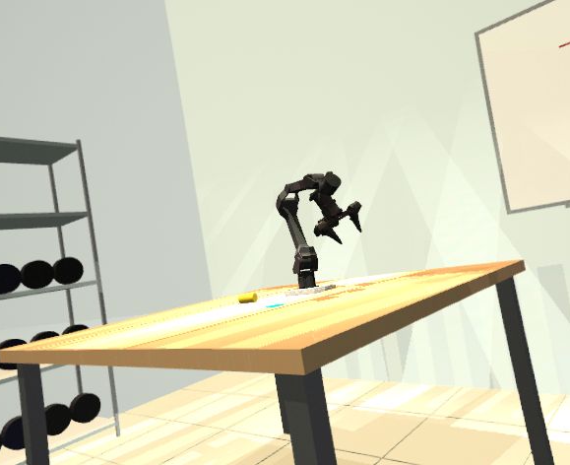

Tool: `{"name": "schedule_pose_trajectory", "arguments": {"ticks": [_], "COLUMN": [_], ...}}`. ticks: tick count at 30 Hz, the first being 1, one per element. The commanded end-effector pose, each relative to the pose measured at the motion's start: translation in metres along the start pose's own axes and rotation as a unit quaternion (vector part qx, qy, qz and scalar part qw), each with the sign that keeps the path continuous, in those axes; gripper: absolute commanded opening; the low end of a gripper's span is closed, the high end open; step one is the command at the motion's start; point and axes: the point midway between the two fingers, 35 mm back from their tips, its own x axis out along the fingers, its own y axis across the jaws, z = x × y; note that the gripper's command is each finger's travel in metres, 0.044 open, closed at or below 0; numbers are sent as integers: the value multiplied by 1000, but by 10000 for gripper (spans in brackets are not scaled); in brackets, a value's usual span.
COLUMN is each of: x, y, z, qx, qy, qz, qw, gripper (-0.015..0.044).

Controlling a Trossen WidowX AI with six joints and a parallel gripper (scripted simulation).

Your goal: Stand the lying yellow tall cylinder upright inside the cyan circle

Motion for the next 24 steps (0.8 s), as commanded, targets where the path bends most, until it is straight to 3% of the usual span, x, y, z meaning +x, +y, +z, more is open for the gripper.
{"name": "schedule_pose_trajectory", "arguments": {"ticks": [1, 3, 6, 11, 17, 24], "x": [0, -3, -10, -26, -52, -86], "y": [2, 16, 49, 106, 174, 245], "z": [-1, -8, -21, -32, -27, 4], "qx": [10, 88, 265, 537, 795, 957], "qy": [1, 10, 33, 81, 143, 208], "qz": [2, 15, 42, 71, 80, 55], "qw": [1000, 996, 963, 837, 584, 194], "gripper": [374, 321, 309, 309, 309, 309]}}
